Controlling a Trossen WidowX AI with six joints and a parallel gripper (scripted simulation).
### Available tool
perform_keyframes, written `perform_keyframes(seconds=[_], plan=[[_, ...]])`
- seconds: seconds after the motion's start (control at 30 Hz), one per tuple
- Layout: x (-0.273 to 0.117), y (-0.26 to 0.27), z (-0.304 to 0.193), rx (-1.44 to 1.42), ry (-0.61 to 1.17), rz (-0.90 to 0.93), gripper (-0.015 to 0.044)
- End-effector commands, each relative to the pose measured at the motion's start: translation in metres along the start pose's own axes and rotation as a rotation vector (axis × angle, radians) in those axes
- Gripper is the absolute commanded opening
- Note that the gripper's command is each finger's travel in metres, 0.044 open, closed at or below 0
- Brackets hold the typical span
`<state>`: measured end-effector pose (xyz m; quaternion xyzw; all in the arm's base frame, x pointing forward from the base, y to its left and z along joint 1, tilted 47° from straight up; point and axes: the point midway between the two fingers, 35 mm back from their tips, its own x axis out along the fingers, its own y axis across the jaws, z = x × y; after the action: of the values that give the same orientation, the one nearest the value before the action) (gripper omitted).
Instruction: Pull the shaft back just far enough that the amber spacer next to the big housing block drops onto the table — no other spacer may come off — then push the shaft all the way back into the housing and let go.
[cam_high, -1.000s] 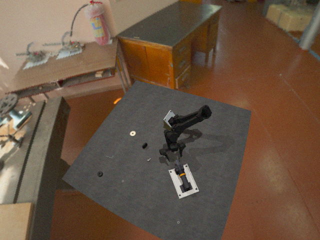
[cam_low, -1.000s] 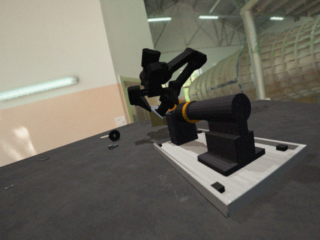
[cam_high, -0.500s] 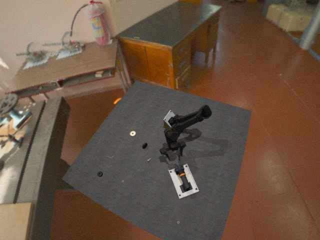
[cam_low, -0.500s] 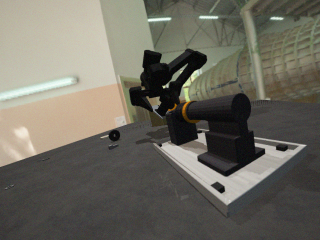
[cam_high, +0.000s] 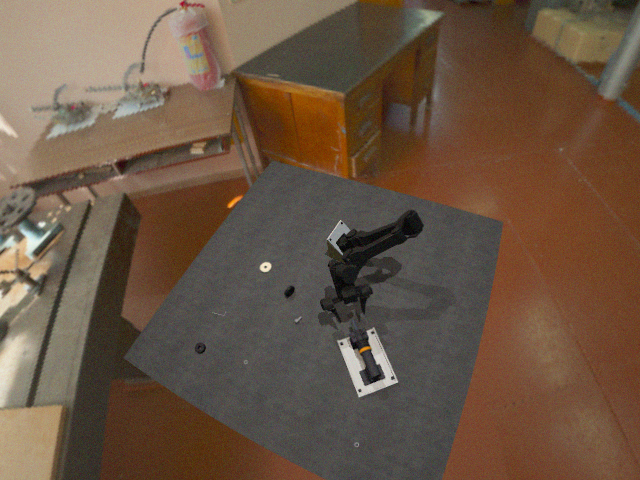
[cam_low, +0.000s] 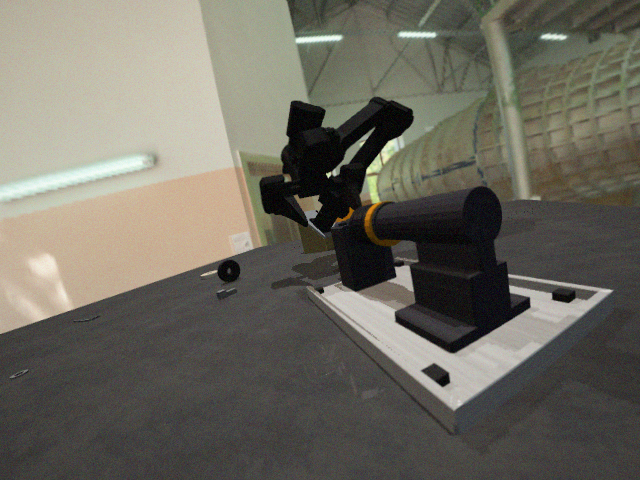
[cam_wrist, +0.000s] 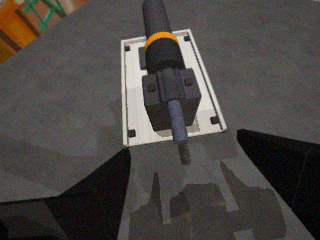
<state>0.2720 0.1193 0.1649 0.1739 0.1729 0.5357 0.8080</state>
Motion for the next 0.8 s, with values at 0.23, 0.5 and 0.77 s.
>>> perform_keyframes(seconds=[0.23,0.5,0.77], plan=[[0.017,-0.001,0.0,0.003,0.001,-0.004,0.044],[0.03,0.001,0.0,0.003,-0.003,-0.002,0.044],[0.036,0.001,0.0,0.003,-0.005,-0.001,0.044]])
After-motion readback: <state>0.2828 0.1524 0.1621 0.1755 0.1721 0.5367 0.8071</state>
